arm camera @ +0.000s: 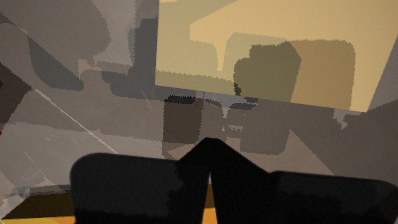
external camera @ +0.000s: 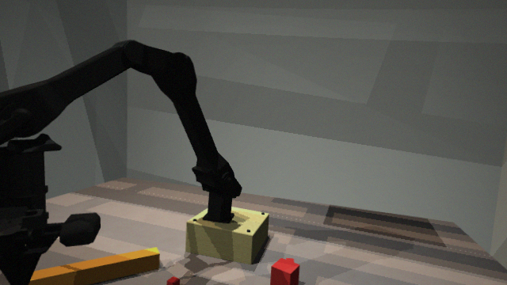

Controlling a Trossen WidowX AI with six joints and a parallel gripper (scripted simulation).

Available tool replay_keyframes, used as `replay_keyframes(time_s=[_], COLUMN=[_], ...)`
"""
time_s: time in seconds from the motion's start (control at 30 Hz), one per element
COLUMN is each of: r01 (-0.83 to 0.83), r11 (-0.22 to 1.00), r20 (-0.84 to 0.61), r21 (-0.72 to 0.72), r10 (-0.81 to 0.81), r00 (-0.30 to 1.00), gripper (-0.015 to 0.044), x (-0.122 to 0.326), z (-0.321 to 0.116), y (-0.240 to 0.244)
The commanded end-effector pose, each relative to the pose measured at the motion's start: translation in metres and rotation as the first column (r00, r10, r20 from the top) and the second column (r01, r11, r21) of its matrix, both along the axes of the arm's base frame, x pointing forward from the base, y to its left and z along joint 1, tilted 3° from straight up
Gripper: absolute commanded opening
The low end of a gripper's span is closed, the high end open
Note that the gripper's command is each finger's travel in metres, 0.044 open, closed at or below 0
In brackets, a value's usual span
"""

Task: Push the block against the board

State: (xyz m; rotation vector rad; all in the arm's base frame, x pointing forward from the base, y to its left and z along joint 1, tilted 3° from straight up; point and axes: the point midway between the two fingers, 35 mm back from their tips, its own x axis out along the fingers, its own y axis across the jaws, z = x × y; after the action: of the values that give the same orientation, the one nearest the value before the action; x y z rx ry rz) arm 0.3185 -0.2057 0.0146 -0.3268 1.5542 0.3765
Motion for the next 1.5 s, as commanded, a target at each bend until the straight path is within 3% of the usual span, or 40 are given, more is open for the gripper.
replay_keyframes(time_s=[0.0, 0.13, 1.2, 1.47], r01=[0.018, 0.018, 0.018, 0.018], r11=[1.0, 1.0, 1.0, 1.0], r20=[0.014, 0.014, 0.017, 0.017], r21=[-0.007, -0.007, -0.006, -0.007], r10=[-0.018, -0.018, -0.018, -0.018], r00=[1.0, 1.0, 1.0, 1.0], gripper=[0.0, 0.0, 0.0, 0.0], x=[0.0, -0.001, 0.037, 0.03], z=[-0.007, -0.049, -0.048, -0.048], y=[-0.001, 0.0, 0.015, 0.01])
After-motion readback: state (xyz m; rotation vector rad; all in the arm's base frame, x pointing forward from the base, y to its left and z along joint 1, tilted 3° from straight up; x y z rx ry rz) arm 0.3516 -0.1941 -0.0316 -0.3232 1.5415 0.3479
